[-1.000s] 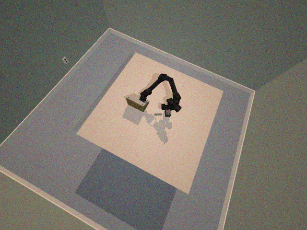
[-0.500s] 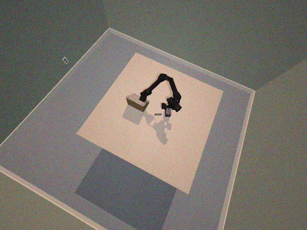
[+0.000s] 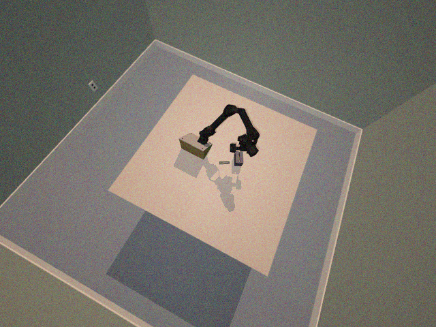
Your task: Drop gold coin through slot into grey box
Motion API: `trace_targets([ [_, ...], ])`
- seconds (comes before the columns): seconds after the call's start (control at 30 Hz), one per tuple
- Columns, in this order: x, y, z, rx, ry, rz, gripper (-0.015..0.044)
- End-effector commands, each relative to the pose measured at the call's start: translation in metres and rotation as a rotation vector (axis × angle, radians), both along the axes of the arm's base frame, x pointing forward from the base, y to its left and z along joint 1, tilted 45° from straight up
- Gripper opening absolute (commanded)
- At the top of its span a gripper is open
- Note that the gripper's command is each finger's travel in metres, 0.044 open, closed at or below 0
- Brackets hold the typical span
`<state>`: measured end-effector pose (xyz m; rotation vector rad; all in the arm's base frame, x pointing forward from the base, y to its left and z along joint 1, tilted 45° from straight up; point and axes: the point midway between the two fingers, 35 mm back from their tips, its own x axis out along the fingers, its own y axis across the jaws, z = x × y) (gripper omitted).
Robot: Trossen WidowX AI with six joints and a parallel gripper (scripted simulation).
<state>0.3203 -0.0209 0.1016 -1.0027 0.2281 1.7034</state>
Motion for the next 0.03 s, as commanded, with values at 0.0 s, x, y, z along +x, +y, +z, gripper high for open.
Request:
trace_targets([
  [0.0,0.0002,-0.0008,0.0004,-0.004,-0.003,0.005,0.0440],
])
